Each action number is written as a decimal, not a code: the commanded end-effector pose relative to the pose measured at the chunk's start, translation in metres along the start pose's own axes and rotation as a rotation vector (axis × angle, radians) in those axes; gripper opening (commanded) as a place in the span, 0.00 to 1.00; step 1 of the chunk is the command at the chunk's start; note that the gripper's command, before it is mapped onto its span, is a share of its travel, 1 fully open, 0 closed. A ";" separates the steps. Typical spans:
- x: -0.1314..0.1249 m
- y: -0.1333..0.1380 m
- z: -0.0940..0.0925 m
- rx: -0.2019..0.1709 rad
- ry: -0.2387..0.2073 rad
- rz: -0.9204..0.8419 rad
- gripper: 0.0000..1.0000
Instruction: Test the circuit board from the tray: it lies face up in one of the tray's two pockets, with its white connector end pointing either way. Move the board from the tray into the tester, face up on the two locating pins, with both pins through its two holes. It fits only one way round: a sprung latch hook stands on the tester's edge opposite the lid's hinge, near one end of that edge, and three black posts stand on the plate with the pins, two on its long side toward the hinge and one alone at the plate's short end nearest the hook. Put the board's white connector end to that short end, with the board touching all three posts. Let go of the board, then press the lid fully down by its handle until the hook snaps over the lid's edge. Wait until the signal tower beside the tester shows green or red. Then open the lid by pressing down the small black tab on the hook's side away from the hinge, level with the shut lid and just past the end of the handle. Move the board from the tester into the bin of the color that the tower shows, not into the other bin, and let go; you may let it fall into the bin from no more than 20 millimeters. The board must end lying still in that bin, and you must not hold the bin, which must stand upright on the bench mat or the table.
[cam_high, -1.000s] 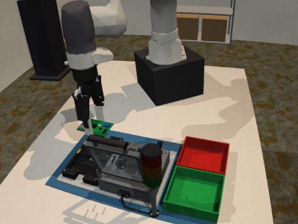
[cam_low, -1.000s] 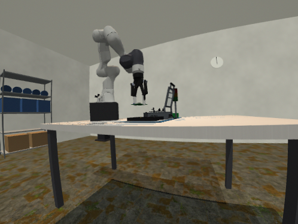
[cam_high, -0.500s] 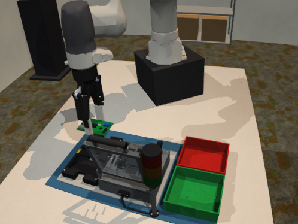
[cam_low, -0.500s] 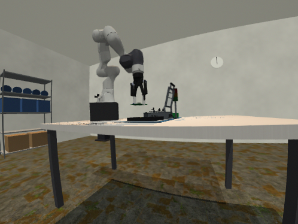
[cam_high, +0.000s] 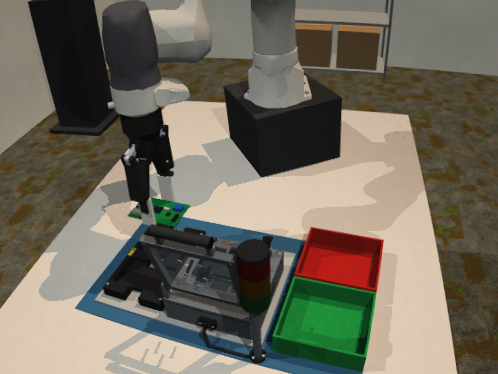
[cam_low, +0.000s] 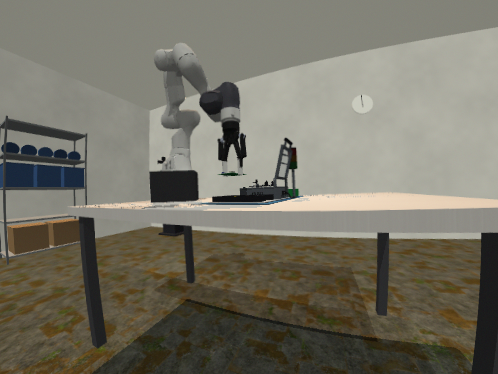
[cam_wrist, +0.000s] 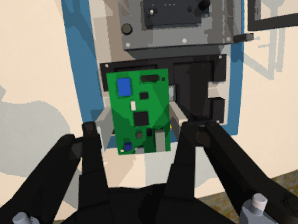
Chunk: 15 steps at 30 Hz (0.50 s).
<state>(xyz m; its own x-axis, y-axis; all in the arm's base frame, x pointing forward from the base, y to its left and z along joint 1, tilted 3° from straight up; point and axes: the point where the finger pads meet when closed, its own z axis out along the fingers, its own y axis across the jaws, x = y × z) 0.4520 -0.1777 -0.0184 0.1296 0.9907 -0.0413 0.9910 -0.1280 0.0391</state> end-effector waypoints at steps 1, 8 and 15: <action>0.001 -0.002 0.001 0.004 0.001 0.017 0.46; 0.001 -0.002 0.001 0.004 0.001 0.077 0.46; 0.001 -0.002 0.001 0.004 0.001 0.148 0.46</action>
<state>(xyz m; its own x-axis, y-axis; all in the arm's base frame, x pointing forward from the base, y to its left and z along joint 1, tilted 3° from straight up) 0.4500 -0.1771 -0.0194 0.2009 0.9788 -0.0406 0.9793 -0.1995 0.0353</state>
